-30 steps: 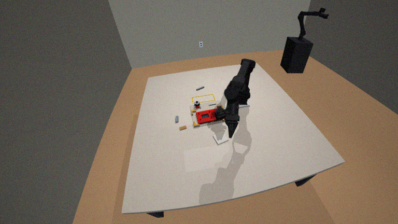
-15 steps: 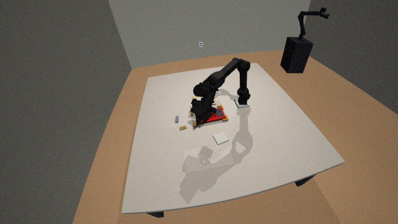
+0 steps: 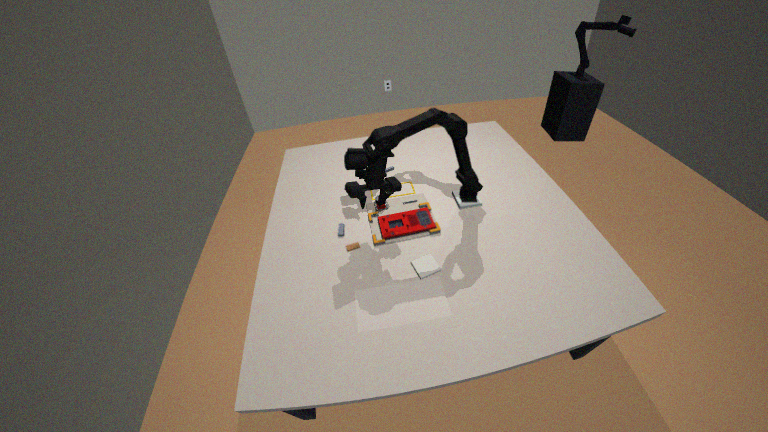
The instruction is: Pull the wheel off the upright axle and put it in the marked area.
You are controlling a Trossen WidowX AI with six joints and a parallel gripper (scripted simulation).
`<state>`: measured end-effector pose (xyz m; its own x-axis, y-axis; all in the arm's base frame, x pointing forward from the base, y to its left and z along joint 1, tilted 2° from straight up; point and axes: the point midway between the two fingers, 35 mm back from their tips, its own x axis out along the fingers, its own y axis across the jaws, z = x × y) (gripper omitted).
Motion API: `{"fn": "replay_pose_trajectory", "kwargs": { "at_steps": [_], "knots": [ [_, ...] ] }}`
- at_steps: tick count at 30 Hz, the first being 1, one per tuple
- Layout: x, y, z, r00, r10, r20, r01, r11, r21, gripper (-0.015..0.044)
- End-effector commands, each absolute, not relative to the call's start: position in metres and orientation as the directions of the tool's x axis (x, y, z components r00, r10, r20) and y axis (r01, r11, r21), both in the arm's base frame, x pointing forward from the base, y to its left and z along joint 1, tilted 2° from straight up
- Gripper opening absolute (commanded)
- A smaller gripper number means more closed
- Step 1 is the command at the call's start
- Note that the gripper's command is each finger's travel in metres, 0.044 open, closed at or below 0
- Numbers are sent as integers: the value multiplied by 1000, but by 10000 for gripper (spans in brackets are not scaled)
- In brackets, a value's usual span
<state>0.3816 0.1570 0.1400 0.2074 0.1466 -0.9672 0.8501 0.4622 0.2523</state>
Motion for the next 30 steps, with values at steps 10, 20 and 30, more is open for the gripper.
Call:
{"fn": "replay_pose_trajectory", "kwargs": {
  "at_steps": [10,20,30],
  "knots": [
    [374,34,126,-8,-8,-1000,982,187,-9,300],
    [369,27,125,-8,-9,-1000,982,187,-9,300],
    [371,27,81,-8,-9,-1000,982,187,-9,300]
  ]
}}
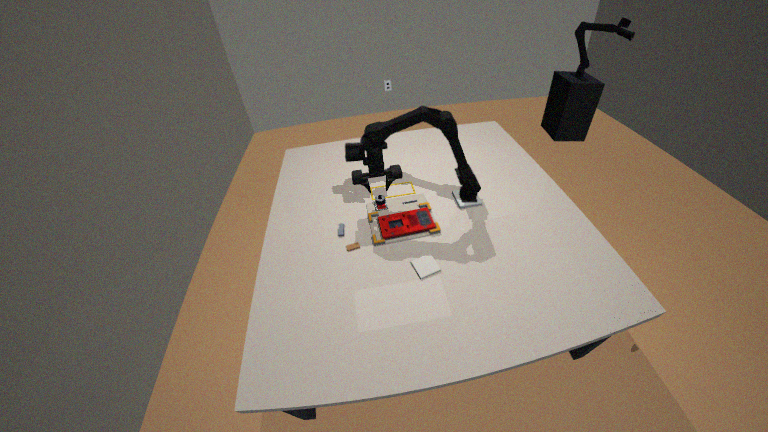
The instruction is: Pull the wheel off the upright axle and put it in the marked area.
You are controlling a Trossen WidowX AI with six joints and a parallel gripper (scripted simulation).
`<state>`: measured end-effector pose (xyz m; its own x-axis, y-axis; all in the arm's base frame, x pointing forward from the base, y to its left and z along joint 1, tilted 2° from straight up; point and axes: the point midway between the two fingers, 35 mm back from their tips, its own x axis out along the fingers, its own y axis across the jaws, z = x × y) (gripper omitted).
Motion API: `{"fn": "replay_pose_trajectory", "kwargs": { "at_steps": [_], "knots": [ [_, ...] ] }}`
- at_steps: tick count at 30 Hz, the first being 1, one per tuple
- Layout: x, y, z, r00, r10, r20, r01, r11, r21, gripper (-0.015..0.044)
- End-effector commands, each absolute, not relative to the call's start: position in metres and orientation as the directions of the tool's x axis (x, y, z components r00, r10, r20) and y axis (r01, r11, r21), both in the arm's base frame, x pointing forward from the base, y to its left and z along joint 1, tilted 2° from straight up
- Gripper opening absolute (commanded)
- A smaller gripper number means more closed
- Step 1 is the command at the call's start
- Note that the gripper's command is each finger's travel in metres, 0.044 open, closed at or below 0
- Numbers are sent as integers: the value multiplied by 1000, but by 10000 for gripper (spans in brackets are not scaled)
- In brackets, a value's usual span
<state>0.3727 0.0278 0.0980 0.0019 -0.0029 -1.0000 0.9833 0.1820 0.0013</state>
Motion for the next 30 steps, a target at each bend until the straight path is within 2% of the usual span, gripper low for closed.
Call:
{"fn": "replay_pose_trajectory", "kwargs": {
  "at_steps": [1,9,12,21,27,30],
  "knots": [
    [371,27,75,-8,-9,-1000,982,187,-9,300],
    [369,28,51,-8,-8,-1000,982,187,-9,300],
    [369,29,55,-15,-4,-1000,983,185,-15,221],
    [369,29,55,-15,-4,-1000,983,185,-15,161],
    [369,29,56,-14,-4,-1000,983,185,-15,4],
    [369,29,57,-14,-4,-1000,983,185,-15,0]
  ]
}}
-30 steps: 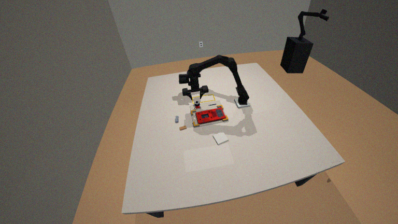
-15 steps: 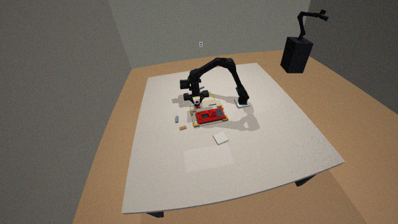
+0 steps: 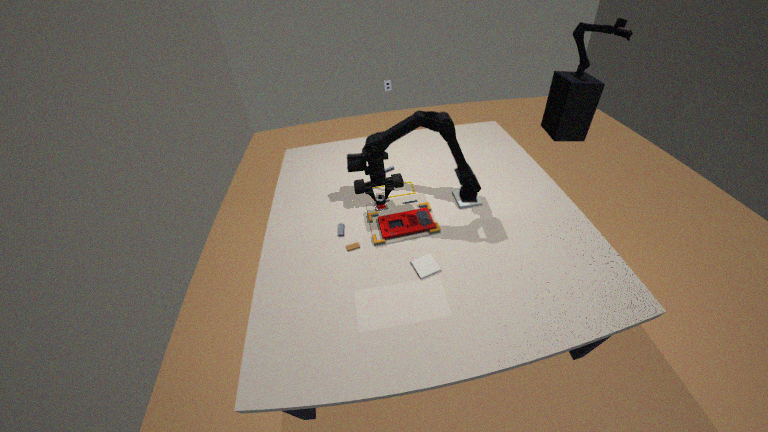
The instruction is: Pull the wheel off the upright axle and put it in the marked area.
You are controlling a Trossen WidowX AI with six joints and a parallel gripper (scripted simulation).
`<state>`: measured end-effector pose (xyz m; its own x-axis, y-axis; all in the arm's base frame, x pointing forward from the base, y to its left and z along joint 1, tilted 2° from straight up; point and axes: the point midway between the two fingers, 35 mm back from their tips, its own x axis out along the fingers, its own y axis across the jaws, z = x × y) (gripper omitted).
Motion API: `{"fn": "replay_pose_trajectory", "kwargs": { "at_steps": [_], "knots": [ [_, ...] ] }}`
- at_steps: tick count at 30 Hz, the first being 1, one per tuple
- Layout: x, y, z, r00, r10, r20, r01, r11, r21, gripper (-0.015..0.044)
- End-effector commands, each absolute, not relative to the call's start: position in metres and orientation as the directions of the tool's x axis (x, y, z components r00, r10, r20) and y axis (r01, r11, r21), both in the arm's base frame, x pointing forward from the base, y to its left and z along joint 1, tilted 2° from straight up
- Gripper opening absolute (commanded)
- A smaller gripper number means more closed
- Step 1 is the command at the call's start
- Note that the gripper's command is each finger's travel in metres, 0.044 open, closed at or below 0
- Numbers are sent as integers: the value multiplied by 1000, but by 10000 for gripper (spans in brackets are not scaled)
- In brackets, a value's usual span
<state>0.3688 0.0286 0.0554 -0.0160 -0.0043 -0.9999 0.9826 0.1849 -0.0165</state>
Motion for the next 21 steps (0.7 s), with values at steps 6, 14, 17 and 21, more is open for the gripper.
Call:
{"fn": "replay_pose_trajectory", "kwargs": {
  "at_steps": [6,14,17,21],
  "knots": [
    [369,29,59,-14,-5,-1000,983,185,-15,0],
    [369,29,62,-13,-5,-1000,983,185,-14,0],
    [370,29,63,-13,-5,-1000,983,185,-14,0],
    [370,29,64,-13,-5,-1000,983,185,-14,0]
  ]
}}
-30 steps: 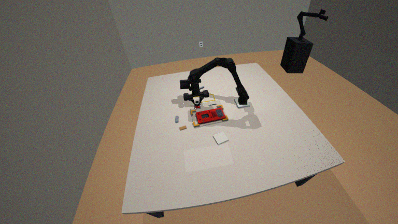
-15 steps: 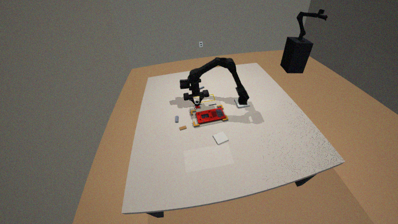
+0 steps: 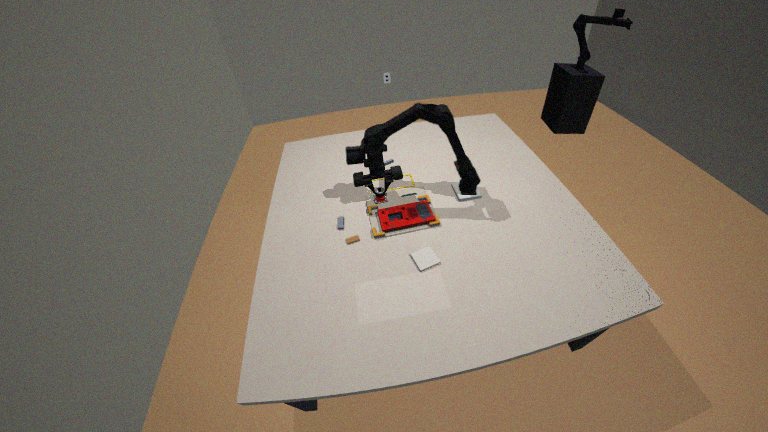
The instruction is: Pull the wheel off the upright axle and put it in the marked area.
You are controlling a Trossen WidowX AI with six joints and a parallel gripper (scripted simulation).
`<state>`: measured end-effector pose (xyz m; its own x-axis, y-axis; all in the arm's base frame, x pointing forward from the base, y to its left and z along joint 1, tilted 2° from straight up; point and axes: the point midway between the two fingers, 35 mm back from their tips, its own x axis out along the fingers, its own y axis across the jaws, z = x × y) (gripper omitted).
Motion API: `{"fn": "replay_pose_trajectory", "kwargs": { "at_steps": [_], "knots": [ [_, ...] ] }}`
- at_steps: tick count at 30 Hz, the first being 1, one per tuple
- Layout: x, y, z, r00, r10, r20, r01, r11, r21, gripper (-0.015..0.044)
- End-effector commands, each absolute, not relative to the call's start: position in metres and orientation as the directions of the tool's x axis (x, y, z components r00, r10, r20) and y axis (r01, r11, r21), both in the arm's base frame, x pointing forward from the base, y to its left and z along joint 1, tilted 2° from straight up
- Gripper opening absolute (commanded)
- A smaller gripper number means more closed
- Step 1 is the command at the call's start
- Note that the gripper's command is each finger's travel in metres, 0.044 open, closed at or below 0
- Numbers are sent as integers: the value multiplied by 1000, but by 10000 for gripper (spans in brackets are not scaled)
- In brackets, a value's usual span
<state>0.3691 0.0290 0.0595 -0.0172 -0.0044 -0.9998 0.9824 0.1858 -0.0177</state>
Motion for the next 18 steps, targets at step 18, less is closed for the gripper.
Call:
{"fn": "replay_pose_trajectory", "kwargs": {
  "at_steps": [18],
  "knots": [
    [370,29,70,-12,-6,-1000,983,186,-13,0]
  ]
}}
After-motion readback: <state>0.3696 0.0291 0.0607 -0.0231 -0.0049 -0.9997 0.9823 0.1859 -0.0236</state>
